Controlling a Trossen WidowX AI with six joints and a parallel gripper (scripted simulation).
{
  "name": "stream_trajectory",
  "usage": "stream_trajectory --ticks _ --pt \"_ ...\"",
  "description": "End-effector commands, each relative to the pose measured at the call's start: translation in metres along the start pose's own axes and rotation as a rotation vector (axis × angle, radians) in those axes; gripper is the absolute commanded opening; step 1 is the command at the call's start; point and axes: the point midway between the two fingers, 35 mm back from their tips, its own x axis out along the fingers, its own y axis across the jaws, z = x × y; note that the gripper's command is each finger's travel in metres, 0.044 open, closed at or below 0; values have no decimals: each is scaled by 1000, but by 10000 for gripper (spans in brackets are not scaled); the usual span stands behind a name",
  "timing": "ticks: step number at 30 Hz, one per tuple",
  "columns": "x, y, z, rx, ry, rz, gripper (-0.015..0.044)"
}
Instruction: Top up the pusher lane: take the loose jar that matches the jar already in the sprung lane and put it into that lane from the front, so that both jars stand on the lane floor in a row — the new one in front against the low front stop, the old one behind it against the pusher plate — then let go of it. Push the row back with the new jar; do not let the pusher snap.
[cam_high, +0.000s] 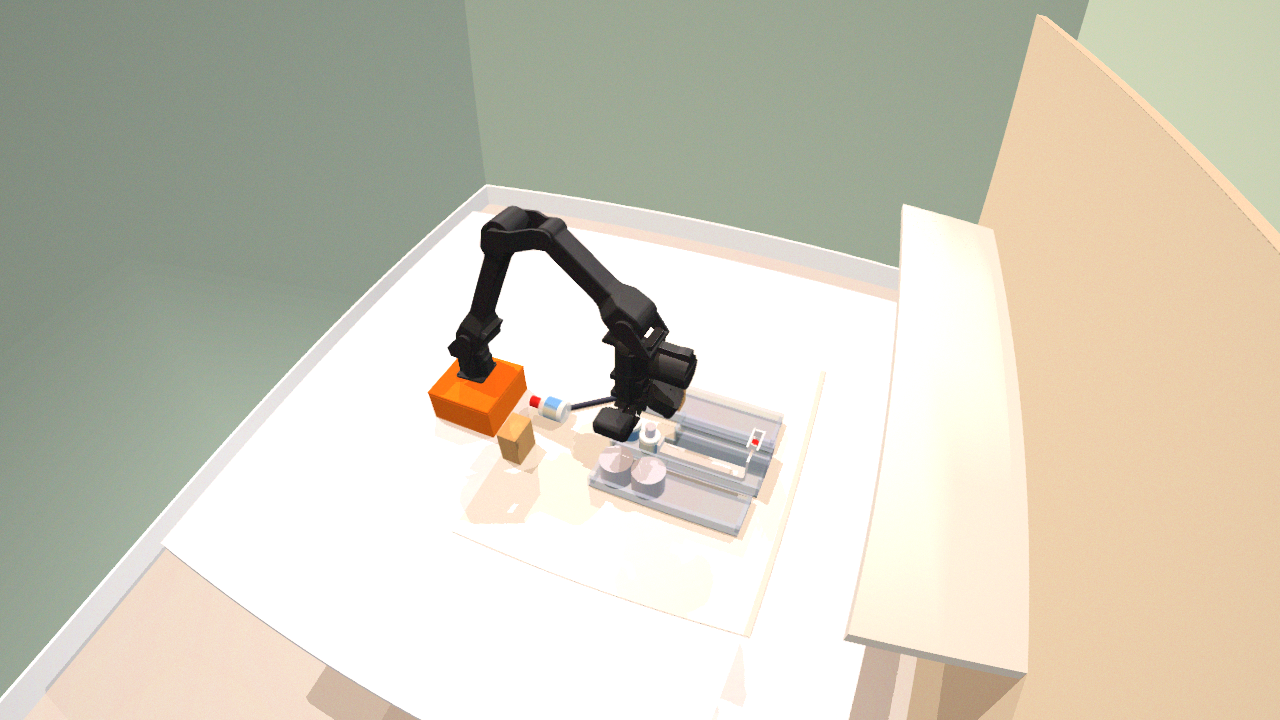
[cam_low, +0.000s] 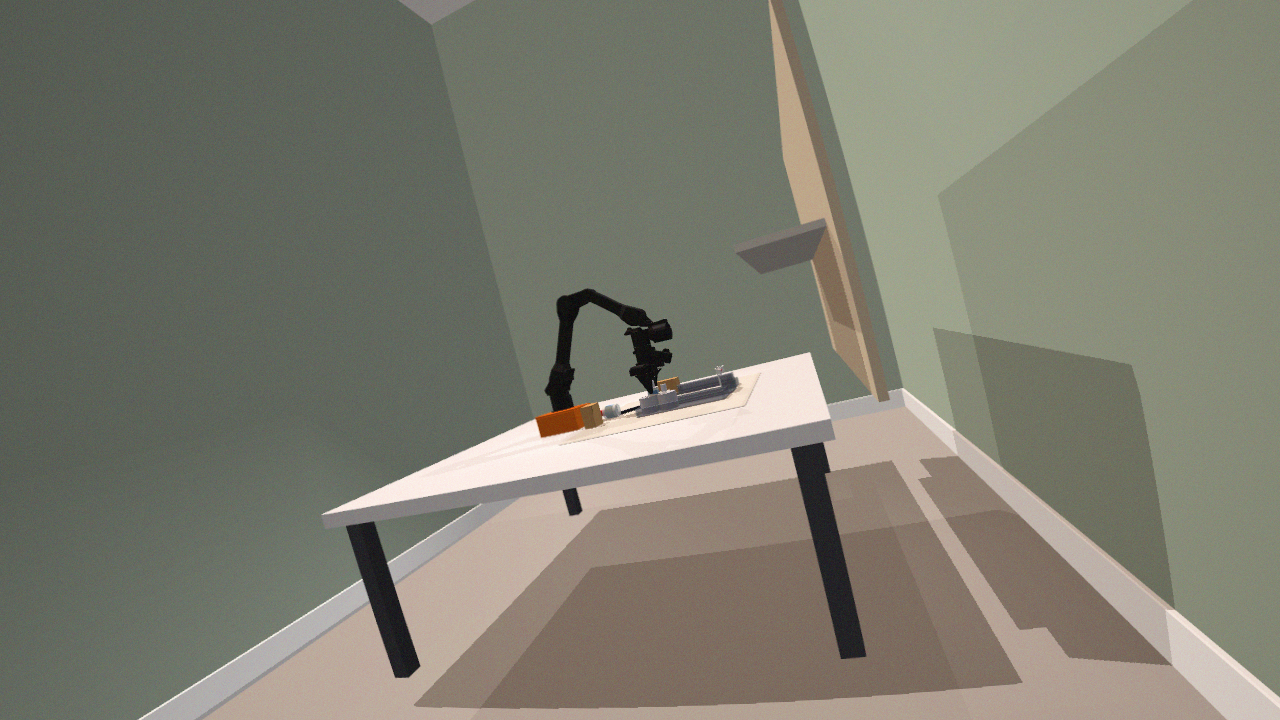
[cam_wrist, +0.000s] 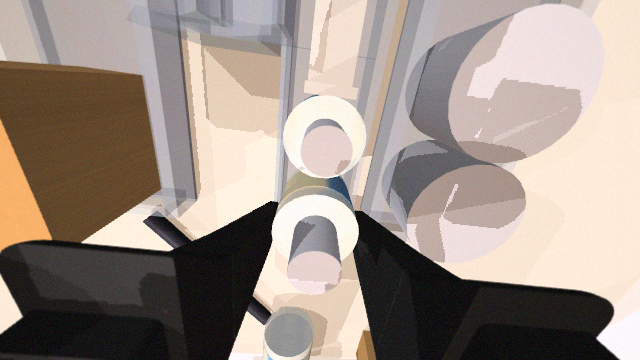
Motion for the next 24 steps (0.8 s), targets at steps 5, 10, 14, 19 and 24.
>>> stream_trajectory --ticks 5,10,14,19,24 --pt "1 0 7 2 -27 2 0" --pt "3 0 6 2 -27 2 0" --pt "4 0 6 2 -27 2 0" --pt "5 0 6 2 -27 2 0" --pt "7 0 6 2 -27 2 0"
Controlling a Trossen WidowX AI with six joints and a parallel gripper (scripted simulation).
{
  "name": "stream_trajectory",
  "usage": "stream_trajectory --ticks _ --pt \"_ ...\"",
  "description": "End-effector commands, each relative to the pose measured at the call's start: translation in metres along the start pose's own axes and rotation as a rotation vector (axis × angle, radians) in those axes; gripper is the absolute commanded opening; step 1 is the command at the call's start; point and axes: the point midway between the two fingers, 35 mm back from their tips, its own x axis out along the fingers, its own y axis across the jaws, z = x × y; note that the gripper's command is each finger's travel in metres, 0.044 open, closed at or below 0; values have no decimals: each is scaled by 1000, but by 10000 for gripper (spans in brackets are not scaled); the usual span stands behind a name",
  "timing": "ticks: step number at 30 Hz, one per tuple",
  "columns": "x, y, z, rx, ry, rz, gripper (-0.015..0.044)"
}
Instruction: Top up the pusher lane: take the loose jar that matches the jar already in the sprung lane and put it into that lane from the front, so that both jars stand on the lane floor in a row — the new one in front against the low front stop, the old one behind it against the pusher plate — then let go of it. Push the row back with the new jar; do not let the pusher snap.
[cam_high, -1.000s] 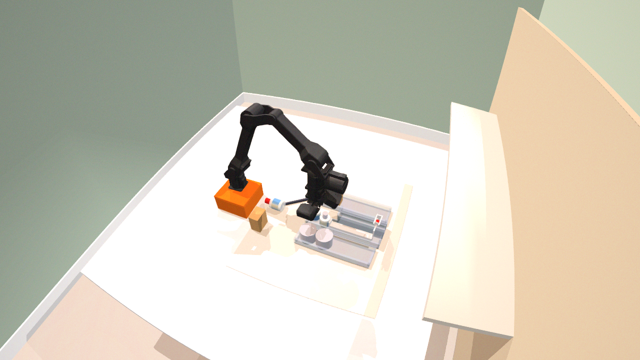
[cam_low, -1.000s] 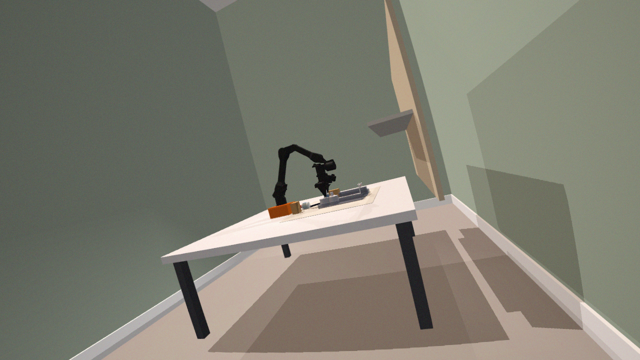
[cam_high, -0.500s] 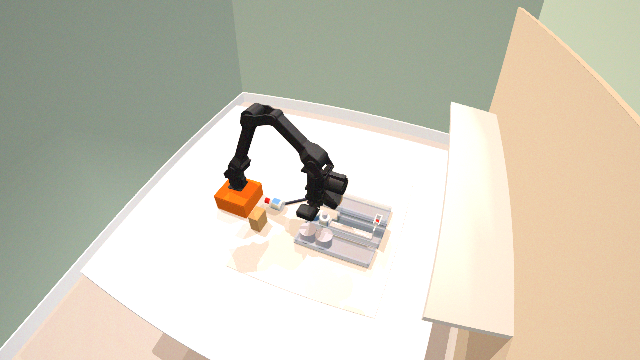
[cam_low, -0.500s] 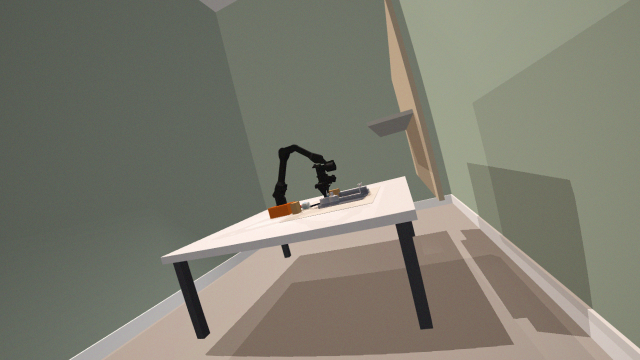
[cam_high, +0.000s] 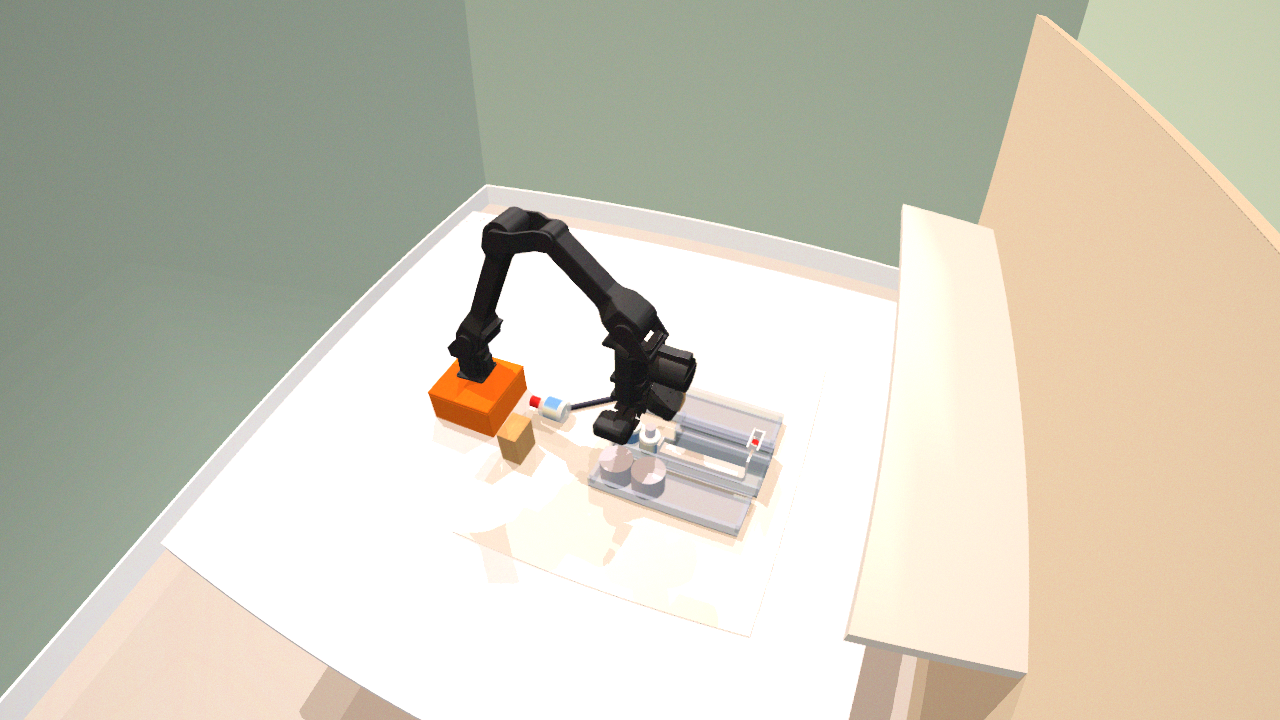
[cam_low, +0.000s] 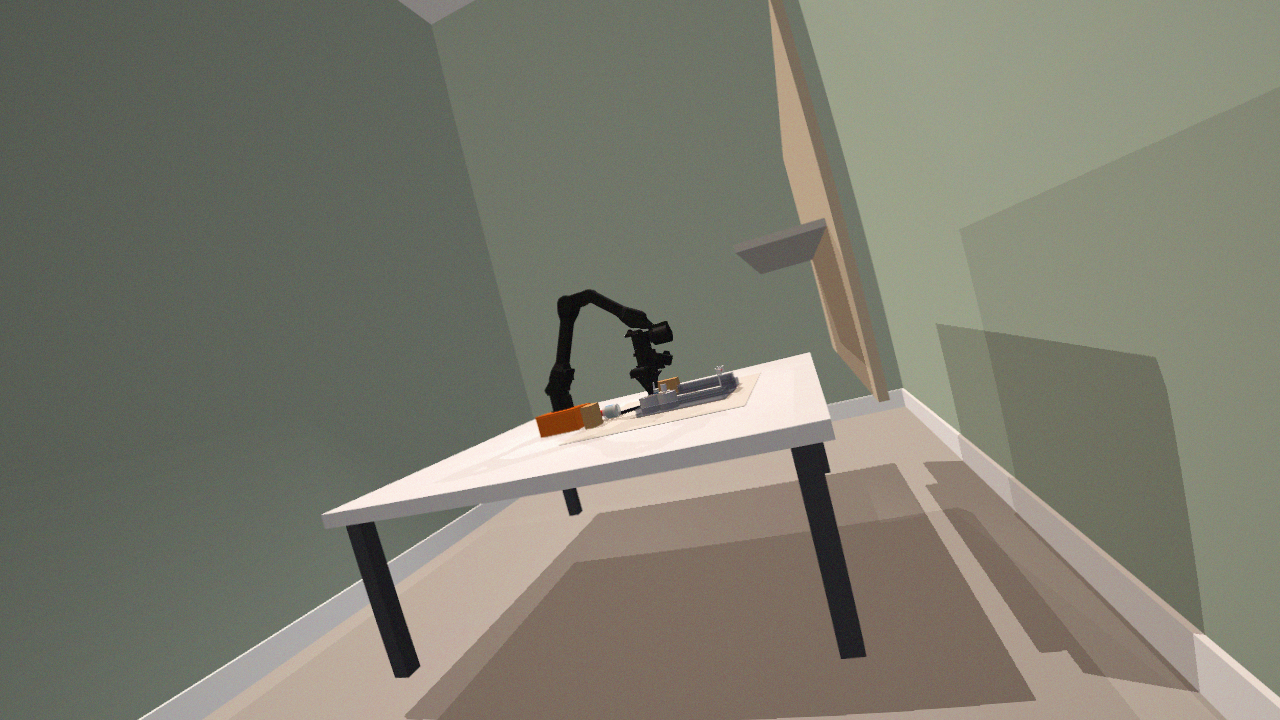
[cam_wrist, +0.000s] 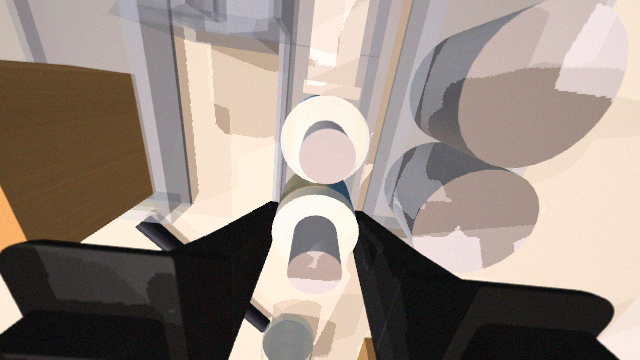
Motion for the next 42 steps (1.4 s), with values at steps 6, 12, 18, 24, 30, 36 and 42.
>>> stream_trajectory --ticks 6,12,18,24,30,36,42 --pt "1 0 6 2 -25 2 0" --pt "3 0 6 2 -25 2 0" --pt "5 0 5 2 -25 2 0" --pt "6 0 5 2 -25 2 0" --pt "8 0 5 2 -25 2 0" --pt "10 0 5 2 -25 2 0" --pt "11 0 5 2 -25 2 0"
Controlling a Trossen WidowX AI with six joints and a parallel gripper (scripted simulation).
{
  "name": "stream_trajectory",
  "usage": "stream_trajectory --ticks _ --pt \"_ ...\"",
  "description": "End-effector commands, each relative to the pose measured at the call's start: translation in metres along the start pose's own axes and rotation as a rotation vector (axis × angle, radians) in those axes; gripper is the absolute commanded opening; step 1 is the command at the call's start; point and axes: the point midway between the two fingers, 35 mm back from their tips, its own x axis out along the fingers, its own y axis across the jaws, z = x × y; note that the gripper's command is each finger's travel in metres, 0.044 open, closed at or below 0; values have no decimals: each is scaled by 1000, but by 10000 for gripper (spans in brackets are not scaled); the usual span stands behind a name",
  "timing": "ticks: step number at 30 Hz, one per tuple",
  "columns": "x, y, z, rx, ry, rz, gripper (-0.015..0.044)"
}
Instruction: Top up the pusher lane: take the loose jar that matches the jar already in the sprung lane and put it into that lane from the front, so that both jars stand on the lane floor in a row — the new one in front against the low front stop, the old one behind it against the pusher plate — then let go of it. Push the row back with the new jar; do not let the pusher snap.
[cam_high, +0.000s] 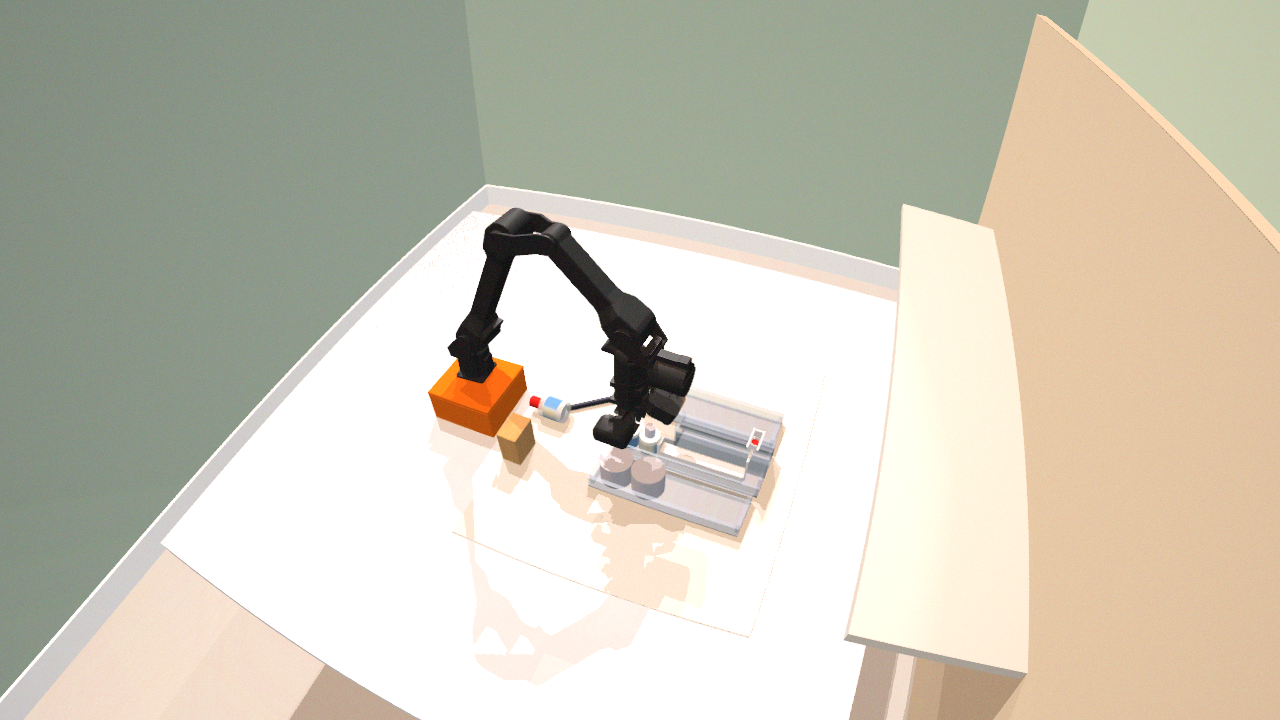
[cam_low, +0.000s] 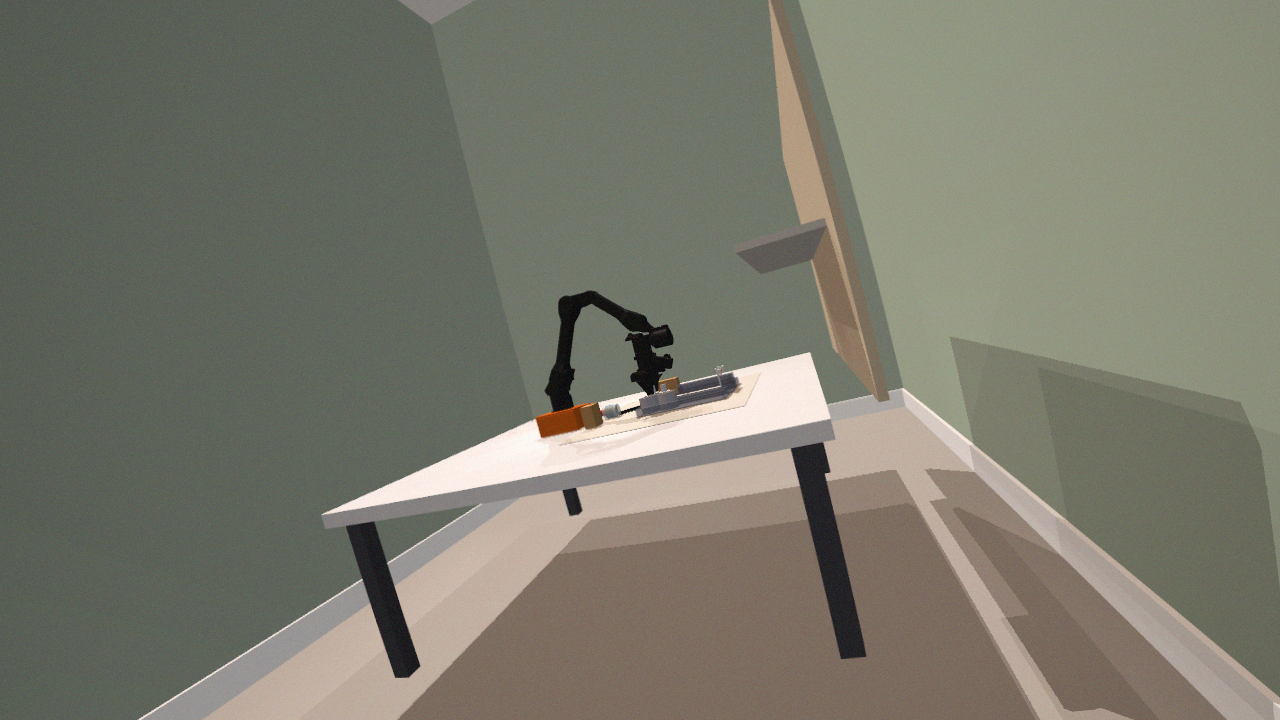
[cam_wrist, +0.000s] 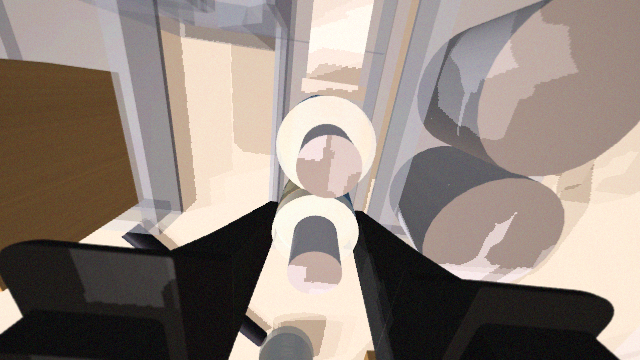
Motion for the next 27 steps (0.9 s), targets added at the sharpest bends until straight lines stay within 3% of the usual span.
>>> stream_trajectory --ticks 1,27 --pt "0 0 5 2 -21 2 0" --pt "2 0 1 2 -20 2 0"
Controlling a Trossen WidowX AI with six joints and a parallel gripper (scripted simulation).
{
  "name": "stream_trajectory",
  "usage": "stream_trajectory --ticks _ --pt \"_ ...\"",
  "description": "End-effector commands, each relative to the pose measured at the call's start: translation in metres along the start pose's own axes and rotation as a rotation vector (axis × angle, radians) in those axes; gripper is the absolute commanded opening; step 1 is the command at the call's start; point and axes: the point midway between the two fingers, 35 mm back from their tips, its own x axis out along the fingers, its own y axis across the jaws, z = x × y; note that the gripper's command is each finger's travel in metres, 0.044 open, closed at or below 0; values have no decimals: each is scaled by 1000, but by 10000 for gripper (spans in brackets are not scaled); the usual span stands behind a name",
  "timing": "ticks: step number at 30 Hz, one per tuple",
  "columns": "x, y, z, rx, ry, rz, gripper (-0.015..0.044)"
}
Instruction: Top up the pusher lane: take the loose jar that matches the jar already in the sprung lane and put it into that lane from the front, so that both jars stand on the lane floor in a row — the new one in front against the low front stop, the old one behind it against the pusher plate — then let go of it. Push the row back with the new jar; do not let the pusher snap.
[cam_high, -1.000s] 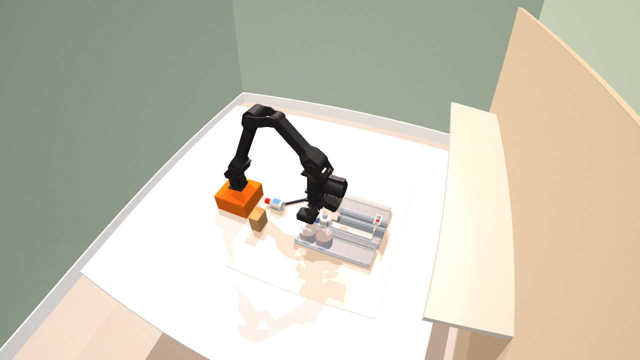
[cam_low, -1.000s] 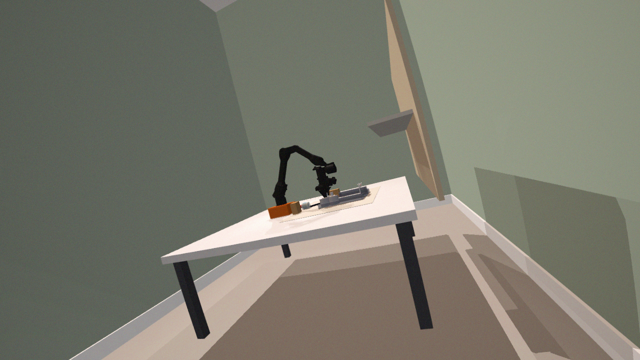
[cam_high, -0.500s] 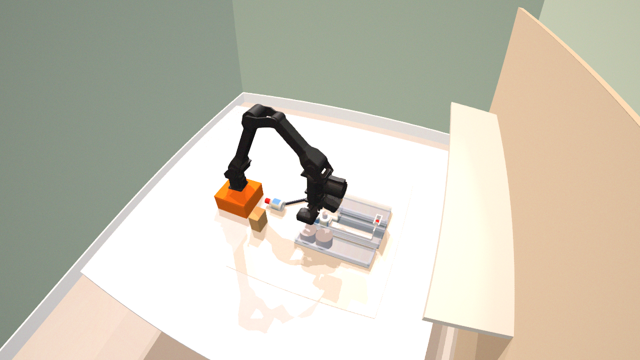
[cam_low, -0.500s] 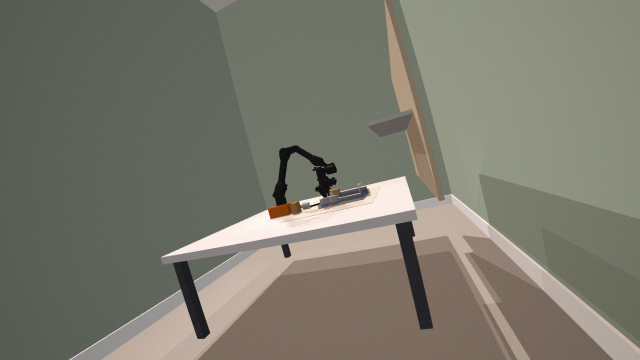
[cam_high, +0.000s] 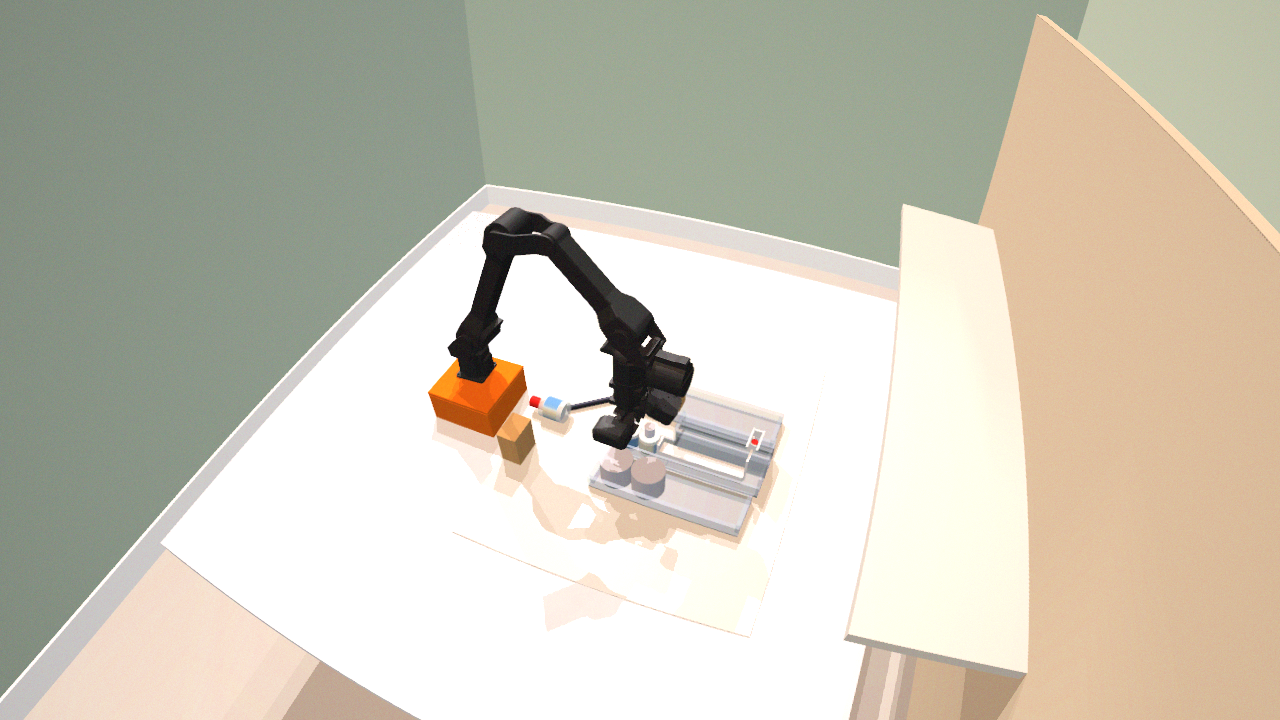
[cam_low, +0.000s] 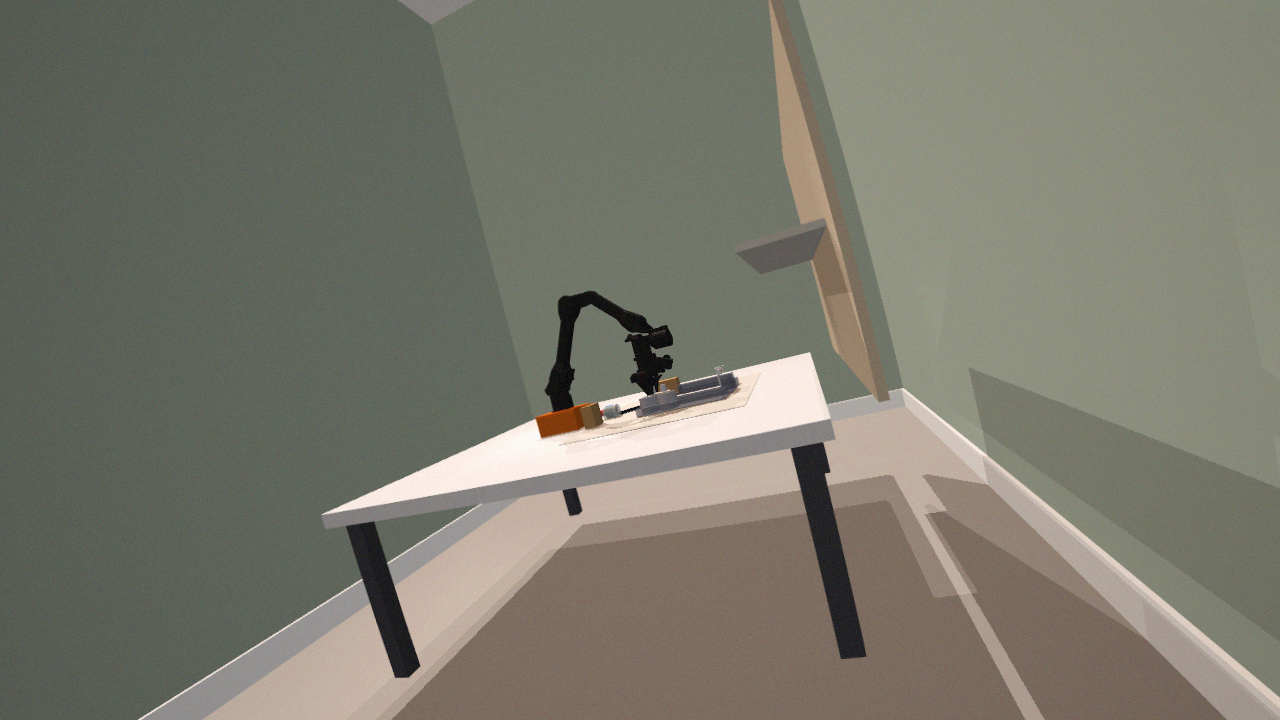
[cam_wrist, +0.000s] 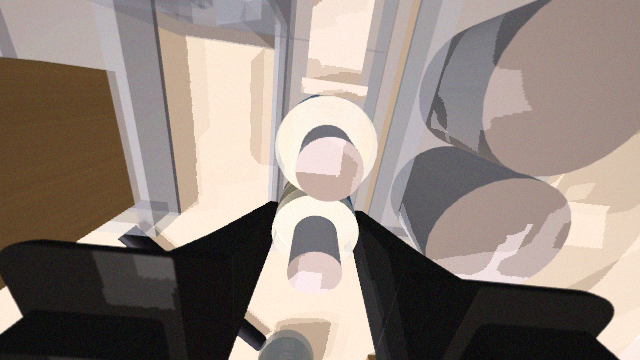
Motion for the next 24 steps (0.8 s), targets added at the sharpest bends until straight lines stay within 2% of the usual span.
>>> stream_trajectory --ticks 1,24 --pt "0 0 2 2 -13 2 0" --pt "0 0 -2 2 -13 2 0"
